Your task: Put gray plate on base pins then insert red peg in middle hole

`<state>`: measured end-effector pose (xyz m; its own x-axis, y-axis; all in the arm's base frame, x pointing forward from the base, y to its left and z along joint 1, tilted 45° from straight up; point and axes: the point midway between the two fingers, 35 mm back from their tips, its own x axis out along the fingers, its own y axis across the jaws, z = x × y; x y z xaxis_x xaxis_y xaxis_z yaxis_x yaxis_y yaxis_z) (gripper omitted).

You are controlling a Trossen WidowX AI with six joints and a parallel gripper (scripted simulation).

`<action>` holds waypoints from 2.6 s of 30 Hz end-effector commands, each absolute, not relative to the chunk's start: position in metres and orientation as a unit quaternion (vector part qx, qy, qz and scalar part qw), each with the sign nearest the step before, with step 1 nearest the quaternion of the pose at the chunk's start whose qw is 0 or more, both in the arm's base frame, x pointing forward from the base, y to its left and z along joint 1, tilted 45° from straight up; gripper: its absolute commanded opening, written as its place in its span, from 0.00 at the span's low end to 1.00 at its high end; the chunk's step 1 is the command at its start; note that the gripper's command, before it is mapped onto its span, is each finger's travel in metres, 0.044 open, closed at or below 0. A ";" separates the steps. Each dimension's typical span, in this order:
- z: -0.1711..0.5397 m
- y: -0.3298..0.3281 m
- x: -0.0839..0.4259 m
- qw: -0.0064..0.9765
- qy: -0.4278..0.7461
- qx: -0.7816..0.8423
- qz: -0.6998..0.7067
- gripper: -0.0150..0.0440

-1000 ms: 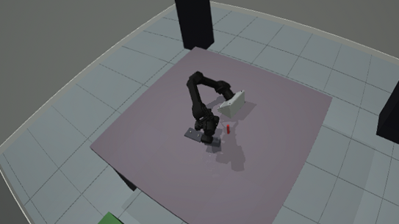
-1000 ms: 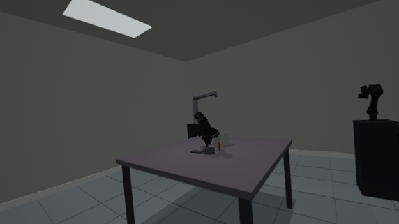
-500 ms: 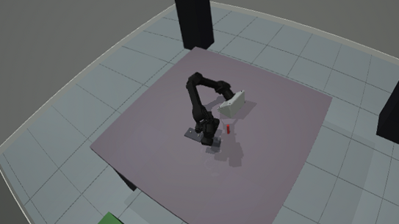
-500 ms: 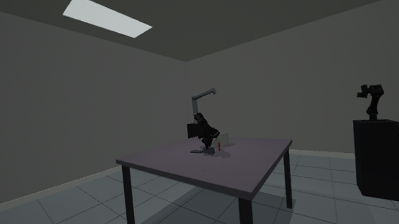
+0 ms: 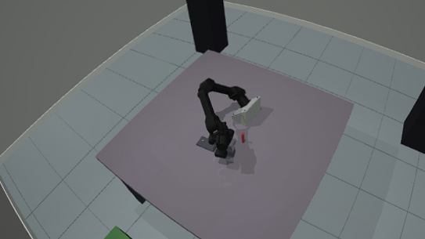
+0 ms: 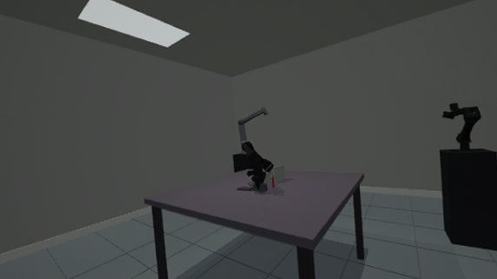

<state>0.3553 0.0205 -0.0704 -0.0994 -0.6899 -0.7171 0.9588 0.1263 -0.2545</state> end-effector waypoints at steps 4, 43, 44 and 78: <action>-0.079 0.011 0.351 0.647 0.381 0.171 -0.638 1.00; -0.062 0.034 0.360 0.647 0.383 0.172 -0.637 0.25; -0.060 0.036 0.360 0.647 0.383 0.172 -0.637 0.25; 0.008 0.110 0.364 0.646 0.383 0.172 -0.637 0.25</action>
